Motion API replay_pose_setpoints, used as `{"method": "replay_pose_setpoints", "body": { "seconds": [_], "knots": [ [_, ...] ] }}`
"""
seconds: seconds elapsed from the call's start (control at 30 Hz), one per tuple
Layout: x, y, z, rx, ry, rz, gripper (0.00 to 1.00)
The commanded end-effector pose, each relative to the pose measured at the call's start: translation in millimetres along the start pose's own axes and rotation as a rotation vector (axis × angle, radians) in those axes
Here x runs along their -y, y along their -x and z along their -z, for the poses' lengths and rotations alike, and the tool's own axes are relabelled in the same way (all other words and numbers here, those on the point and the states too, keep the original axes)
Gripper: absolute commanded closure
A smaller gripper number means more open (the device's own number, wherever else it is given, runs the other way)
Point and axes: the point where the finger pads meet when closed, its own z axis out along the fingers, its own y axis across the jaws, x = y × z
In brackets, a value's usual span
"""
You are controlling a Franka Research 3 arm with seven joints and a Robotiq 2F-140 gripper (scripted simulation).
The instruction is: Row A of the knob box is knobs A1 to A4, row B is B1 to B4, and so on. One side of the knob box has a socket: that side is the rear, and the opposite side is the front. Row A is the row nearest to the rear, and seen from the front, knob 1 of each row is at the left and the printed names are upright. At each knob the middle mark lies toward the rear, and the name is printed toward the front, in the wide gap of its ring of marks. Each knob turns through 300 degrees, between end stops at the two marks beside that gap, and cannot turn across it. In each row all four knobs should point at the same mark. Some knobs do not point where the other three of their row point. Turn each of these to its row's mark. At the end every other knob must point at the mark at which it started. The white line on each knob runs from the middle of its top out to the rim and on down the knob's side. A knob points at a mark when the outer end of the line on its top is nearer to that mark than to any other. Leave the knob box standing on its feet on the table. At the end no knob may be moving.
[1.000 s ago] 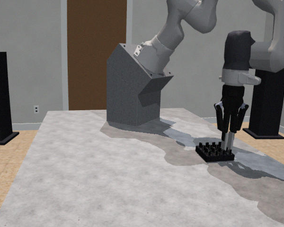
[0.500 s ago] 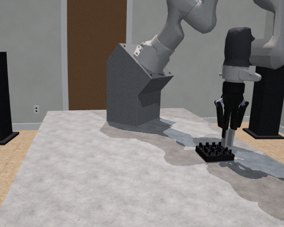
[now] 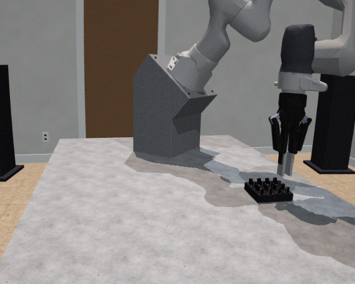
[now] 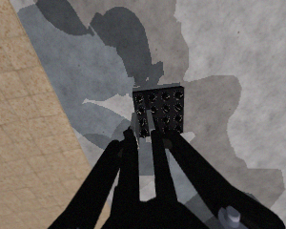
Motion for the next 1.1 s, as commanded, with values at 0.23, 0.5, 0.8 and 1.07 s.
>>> {"method": "replay_pose_setpoints", "body": {
  "seconds": [0.23,0.5,0.8,1.07],
  "knots": [
    [3.5,2.8,0.3,0.016,-0.013,-0.038,0.88],
    [3.2,2.8,1.9,0.017,-0.011,-0.196,0.88],
    [2.9,2.8,3.3,0.018,-0.010,-0.337,0.88],
    [2.7,2.9,4.5,0.018,-0.008,-0.452,0.88]
  ]
}}
